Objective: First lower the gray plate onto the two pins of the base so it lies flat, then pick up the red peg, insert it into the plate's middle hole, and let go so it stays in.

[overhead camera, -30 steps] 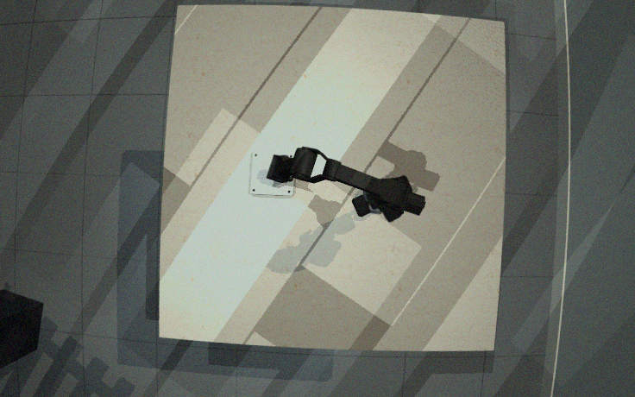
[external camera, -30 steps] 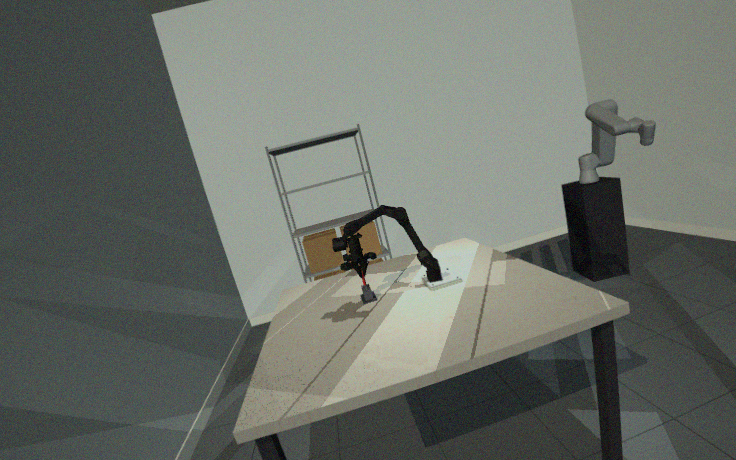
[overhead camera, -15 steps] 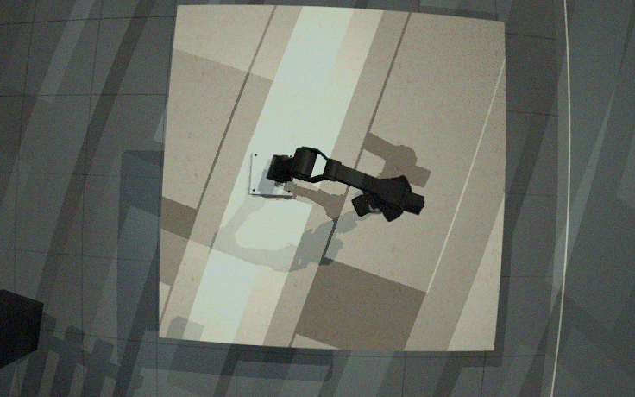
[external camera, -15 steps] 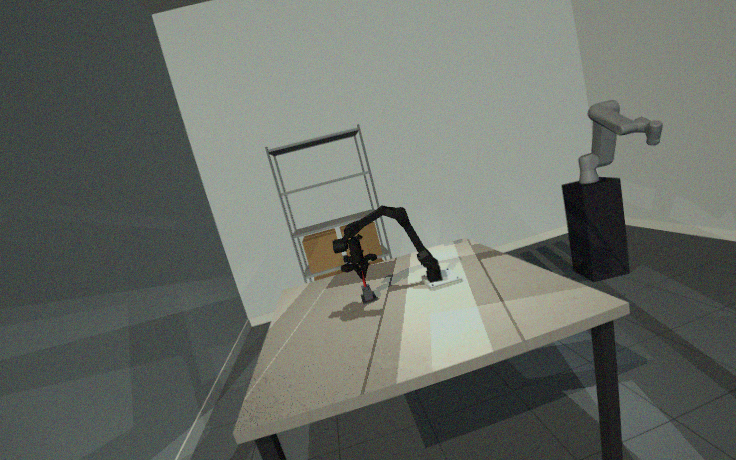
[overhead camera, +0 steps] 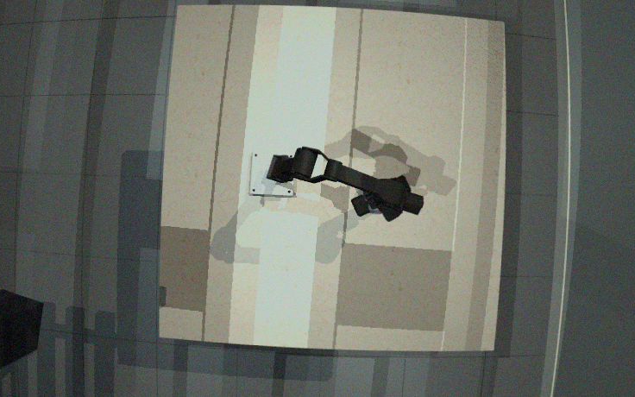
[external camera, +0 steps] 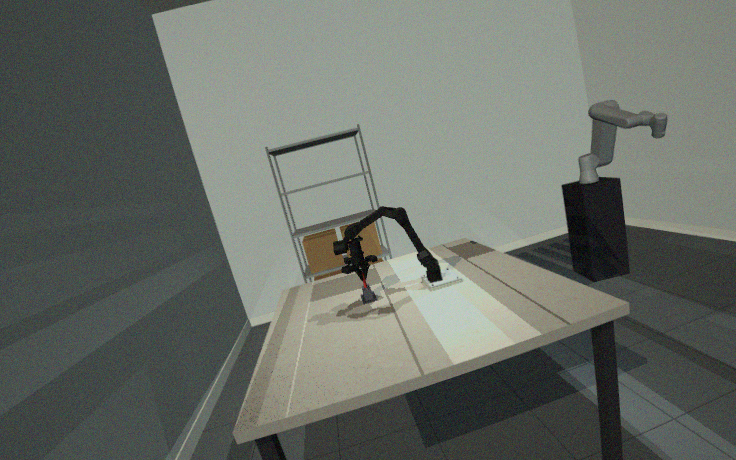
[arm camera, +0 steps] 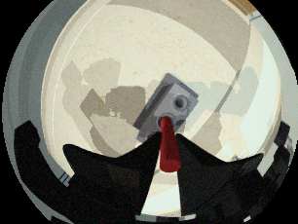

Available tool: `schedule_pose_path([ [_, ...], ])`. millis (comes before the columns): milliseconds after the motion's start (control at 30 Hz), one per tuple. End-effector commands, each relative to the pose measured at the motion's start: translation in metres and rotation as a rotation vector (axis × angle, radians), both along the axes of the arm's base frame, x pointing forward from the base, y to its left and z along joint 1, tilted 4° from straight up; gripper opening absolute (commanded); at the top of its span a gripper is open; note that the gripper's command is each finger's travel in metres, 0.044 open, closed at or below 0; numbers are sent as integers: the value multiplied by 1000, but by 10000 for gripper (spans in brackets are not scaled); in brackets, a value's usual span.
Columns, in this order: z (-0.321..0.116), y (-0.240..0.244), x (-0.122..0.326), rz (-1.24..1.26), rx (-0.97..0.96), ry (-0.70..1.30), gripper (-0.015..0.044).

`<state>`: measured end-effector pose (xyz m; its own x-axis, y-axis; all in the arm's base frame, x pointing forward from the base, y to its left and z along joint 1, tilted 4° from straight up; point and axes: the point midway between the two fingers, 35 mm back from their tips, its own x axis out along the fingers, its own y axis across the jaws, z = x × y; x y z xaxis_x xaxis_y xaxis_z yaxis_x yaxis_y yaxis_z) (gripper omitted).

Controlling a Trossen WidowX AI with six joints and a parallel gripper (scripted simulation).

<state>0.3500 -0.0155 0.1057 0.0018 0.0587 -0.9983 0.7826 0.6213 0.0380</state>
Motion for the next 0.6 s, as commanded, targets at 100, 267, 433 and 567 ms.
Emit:
schedule_pose_path([
  [100,0,0,0,0,0,0,0],
  [267,-1,0,-1,0,0,0,0],
  [433,-3,-1,-1,0,0,0,0],
  [567,-2,0,-1,-1,0,2,0],
])
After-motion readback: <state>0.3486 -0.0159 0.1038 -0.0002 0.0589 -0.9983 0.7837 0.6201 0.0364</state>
